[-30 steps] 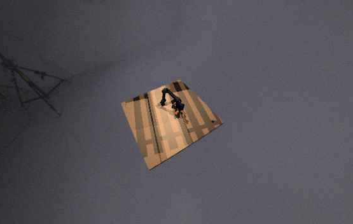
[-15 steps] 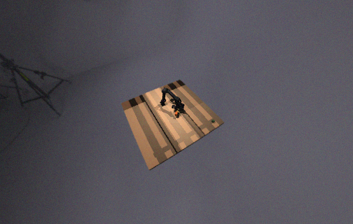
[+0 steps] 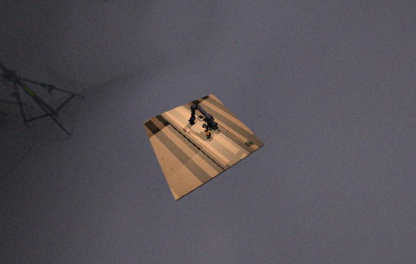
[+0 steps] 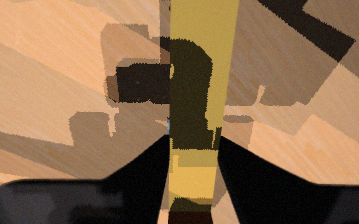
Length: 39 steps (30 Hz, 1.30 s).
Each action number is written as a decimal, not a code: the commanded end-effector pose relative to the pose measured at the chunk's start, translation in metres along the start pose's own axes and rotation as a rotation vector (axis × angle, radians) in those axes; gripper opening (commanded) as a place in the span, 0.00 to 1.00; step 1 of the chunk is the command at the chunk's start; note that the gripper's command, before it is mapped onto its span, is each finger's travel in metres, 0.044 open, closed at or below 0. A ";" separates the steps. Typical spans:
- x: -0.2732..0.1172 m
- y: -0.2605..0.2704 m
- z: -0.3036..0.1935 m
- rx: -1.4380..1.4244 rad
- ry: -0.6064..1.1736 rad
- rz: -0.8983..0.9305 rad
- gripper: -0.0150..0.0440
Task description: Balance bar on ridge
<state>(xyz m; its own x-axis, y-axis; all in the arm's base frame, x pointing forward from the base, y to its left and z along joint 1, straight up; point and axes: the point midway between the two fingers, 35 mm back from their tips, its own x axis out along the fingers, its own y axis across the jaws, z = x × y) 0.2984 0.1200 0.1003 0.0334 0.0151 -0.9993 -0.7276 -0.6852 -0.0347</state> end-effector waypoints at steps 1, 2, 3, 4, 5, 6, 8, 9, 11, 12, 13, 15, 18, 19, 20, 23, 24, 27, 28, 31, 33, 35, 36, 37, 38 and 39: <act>0.000 0.000 0.000 0.000 0.000 0.001 0.43; 0.000 0.000 0.000 0.000 0.000 0.001 0.48; 0.000 0.000 0.000 0.000 0.000 0.001 0.52; 0.000 0.000 0.000 0.000 0.000 0.001 0.54; 0.000 0.000 0.000 0.000 0.000 0.001 0.54; 0.000 0.000 0.000 0.000 0.000 0.001 0.54; 0.000 0.000 0.000 0.000 0.000 0.001 0.54; 0.000 0.000 0.000 0.000 0.000 0.001 0.54; 0.000 0.000 0.000 0.000 0.000 0.001 0.54; 0.000 0.000 0.000 0.000 0.000 0.001 0.54; 0.000 0.000 0.000 0.000 0.000 0.001 0.54; 0.000 0.000 0.000 0.000 0.000 0.001 0.54; 0.000 0.000 0.000 0.000 0.000 0.001 0.54; 0.000 0.000 0.000 0.000 0.000 0.001 0.54; 0.000 0.000 0.000 0.000 0.000 0.001 0.54; 0.000 0.000 0.000 0.000 0.000 0.001 0.54; 0.000 0.000 0.000 0.000 0.000 0.001 0.54; 0.000 0.000 0.000 0.000 0.000 0.001 0.54; 0.000 0.000 0.000 0.000 0.000 0.001 0.54; 0.000 0.000 0.000 0.000 0.000 0.001 0.54; 0.000 0.000 0.000 0.000 0.000 0.001 0.54; 0.000 0.000 0.000 0.000 0.000 0.001 0.54; 0.000 0.000 0.000 0.000 0.000 0.001 0.54; 0.000 0.000 0.000 0.000 0.000 0.001 0.54; 0.000 0.000 0.000 0.000 0.000 0.001 0.55; 0.000 0.000 0.000 0.000 0.000 0.001 0.55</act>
<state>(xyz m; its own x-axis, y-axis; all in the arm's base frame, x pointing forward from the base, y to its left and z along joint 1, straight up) 0.2984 0.1200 0.1003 0.0335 0.0152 -0.9993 -0.7276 -0.6852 -0.0348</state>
